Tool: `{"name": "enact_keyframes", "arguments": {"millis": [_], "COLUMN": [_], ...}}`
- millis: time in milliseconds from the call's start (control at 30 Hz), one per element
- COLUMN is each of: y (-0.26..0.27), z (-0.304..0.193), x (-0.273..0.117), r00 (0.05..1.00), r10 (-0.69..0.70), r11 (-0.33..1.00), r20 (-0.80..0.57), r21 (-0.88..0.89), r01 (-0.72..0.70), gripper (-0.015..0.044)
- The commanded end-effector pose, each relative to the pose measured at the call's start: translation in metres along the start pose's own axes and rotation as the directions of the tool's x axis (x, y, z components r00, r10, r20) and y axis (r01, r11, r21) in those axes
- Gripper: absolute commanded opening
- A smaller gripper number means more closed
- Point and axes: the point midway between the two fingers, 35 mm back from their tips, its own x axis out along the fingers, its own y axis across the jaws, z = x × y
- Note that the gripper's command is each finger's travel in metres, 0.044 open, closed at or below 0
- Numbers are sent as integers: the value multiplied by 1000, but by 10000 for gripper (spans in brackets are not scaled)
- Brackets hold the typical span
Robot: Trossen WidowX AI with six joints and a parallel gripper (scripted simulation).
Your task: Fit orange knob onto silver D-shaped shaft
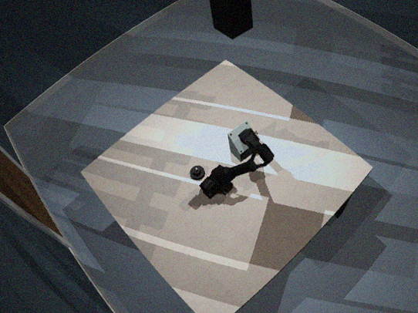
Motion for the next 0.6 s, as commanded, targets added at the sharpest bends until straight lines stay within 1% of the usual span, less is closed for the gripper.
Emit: {"name": "enact_keyframes", "arguments": {"millis": [0, 100, 167, 433, 567], "y": [-3, -2, -1, -1, -1], "z": [-2, -2, -1, -3, -3], "x": [-22, -69, -80, -80, -66], "r00": [1000, 1000, 1000, 1000, 1000], "r10": [-3, -2, -3, -3, -3], "r11": [1000, 1000, 1000, 1000, 1000], "r20": [-4, -2, 0, 0, 1], "r21": [-2, 1, 1, 1, 1], "r01": [3, 2, 3, 3, 3], "gripper": [319, 398, 440, 440, 440]}}
